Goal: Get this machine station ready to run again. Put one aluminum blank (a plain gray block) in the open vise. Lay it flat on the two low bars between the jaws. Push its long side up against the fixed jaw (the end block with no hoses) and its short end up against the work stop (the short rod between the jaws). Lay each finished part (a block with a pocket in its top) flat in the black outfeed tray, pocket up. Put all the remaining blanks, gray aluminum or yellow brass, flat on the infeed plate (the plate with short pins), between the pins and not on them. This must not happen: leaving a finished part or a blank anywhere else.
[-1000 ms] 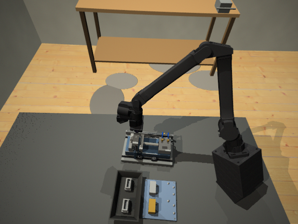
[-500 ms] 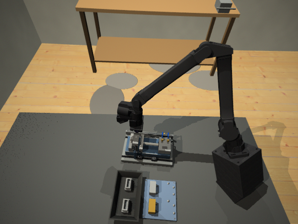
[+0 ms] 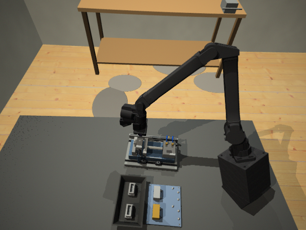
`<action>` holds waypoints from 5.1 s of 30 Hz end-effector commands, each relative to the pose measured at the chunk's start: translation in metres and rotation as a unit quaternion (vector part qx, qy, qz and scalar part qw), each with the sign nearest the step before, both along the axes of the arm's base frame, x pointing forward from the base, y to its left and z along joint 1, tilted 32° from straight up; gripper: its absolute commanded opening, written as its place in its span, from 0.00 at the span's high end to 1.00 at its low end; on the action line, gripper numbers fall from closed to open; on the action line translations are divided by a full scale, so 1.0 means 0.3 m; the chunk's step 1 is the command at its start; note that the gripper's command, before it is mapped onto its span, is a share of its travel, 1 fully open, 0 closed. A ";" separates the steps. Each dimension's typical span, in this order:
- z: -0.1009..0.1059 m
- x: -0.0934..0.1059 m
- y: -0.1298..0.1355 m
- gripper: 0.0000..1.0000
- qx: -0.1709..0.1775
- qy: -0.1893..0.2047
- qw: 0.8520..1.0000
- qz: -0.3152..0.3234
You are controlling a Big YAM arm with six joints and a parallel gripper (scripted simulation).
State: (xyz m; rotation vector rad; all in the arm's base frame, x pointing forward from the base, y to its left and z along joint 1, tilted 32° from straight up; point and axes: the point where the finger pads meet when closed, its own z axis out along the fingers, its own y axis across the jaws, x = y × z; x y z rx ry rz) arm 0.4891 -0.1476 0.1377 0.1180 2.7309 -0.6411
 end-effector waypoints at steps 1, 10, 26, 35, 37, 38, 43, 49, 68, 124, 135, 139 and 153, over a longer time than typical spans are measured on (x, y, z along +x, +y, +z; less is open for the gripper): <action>-0.048 -0.001 0.005 1.00 0.003 0.012 1.000 -0.002; -0.040 0.004 0.000 1.00 0.002 0.011 1.000 -0.002; -0.036 0.006 -0.003 1.00 0.002 0.010 1.000 -0.003; -0.036 0.006 -0.003 1.00 0.002 0.010 1.000 -0.003; -0.036 0.006 -0.003 1.00 0.002 0.010 1.000 -0.003; -0.036 0.006 -0.003 1.00 0.002 0.010 1.000 -0.003; -0.036 0.006 -0.003 1.00 0.002 0.010 1.000 -0.003; -0.037 0.007 -0.004 1.00 0.002 0.010 1.000 -0.003; -0.058 0.006 -0.027 1.00 0.001 0.010 1.000 -0.003; -0.092 0.013 -0.044 1.00 0.001 0.011 1.000 -0.002; -0.092 0.013 -0.044 1.00 0.001 0.011 1.000 -0.002; -0.092 0.013 -0.044 1.00 0.001 0.011 1.000 -0.002; -0.092 0.013 -0.043 1.00 0.001 0.011 1.000 -0.002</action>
